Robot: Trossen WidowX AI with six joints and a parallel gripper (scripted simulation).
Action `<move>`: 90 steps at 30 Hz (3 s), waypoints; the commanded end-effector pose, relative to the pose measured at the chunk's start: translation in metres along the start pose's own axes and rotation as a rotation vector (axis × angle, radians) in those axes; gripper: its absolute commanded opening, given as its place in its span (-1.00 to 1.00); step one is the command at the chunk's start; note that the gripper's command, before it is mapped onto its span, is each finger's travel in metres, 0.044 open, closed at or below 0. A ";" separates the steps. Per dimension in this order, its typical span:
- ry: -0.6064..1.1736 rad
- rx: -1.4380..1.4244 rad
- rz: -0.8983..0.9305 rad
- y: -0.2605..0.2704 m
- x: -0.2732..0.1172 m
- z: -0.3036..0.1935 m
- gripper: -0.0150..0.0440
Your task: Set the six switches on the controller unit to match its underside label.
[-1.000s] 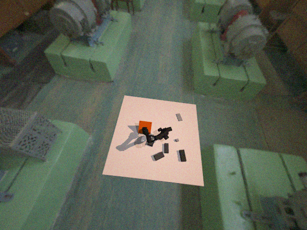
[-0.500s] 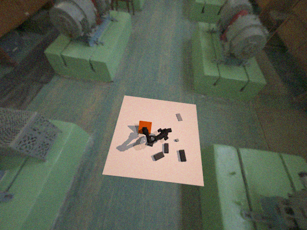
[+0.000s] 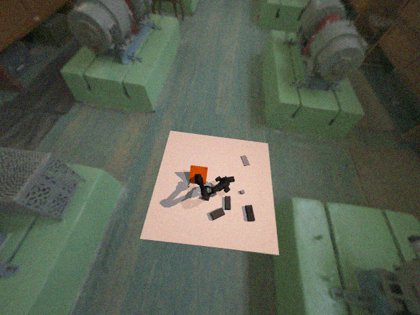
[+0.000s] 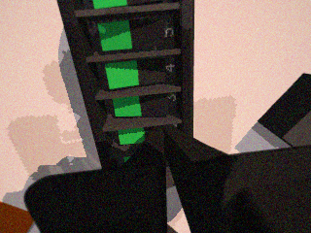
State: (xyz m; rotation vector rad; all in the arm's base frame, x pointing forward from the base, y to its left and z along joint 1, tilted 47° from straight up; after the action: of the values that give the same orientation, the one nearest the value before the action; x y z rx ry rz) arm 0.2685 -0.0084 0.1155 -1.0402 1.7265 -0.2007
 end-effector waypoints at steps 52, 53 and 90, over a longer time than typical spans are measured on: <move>0.006 -0.007 0.000 0.003 -0.005 0.019 -0.49; 0.006 -0.007 0.000 0.003 -0.005 0.019 -0.49; 0.005 -0.008 0.001 0.010 -0.043 0.025 -0.49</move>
State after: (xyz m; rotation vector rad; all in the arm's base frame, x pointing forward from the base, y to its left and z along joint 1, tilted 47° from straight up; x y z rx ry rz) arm 0.2857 0.0305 0.1320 -1.0541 1.7264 -0.1956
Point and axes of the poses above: the point midway between the two fingers, 35 mm back from their tips, its own x axis out along the fingers, its own y axis across the jaws, z = x × y, the point moved 10 cm from there along -x, back along the fingers, and after that the axes turned 5 degrees about x, right-handed, at the moved point
